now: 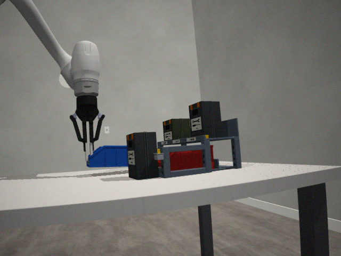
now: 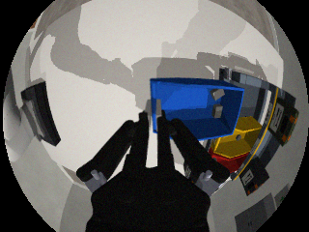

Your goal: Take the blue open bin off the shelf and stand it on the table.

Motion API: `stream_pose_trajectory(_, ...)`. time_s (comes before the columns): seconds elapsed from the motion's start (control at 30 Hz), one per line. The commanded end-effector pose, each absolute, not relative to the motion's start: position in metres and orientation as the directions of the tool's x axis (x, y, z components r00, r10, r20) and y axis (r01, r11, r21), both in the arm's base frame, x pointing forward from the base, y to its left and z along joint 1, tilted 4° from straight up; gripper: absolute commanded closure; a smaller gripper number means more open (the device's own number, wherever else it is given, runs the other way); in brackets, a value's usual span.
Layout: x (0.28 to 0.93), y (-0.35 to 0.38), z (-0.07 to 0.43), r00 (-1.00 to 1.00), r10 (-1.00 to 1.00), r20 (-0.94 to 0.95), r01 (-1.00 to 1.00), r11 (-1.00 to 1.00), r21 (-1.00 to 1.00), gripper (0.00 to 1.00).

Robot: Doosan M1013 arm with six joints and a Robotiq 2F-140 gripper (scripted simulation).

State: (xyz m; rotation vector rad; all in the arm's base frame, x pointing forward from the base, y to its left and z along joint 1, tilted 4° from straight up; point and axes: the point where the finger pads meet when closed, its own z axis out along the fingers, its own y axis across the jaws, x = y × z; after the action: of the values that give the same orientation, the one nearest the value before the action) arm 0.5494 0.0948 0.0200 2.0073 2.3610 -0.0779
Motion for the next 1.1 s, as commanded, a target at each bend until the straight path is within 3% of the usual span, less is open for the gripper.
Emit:
stream_pose_trajectory(0.0, 0.5339, 0.0925, 0.0193, -0.162, 0.985, -0.064, 0.987, 0.161, -0.013, 1.0)
stream_pose_trajectory(1.07, 0.5386, 0.0928, 0.0127, -0.162, 0.985, -0.064, 0.987, 0.161, -0.013, 1.0)
